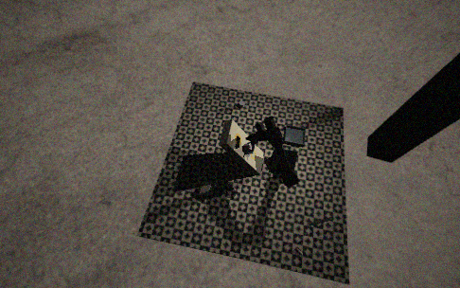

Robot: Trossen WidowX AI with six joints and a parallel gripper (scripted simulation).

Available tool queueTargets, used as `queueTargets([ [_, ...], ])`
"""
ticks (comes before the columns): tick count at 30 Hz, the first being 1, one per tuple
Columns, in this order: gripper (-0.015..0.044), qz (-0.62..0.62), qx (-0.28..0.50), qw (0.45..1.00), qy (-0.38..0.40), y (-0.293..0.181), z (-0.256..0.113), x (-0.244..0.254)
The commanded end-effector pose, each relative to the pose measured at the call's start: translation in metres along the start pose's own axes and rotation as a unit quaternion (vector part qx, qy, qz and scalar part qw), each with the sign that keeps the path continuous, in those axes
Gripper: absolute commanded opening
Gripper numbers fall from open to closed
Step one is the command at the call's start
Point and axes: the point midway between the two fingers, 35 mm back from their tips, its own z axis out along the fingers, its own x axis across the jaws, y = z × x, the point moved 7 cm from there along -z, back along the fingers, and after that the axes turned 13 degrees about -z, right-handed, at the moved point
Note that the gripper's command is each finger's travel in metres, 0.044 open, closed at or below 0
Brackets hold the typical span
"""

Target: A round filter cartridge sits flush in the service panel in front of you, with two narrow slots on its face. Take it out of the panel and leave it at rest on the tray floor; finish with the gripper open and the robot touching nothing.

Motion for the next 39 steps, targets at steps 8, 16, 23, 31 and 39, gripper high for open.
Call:
queueTargets([
  [8,0.0219,0.004,0.002,1.000,0.001,0.017,-0.010,0.010],
  [16,0.0429,0.002,0.002,1.000,0.000,0.055,-0.044,0.034],
  [23,0.0305,-0.191,0.096,0.976,-0.045,0.016,-0.017,0.007],
  [31,0.0305,-0.378,0.215,0.900,-0.034,-0.030,0.001,-0.016],
  [39,0.0305,-0.378,0.215,0.900,-0.034,-0.032,0.008,-0.018],
])
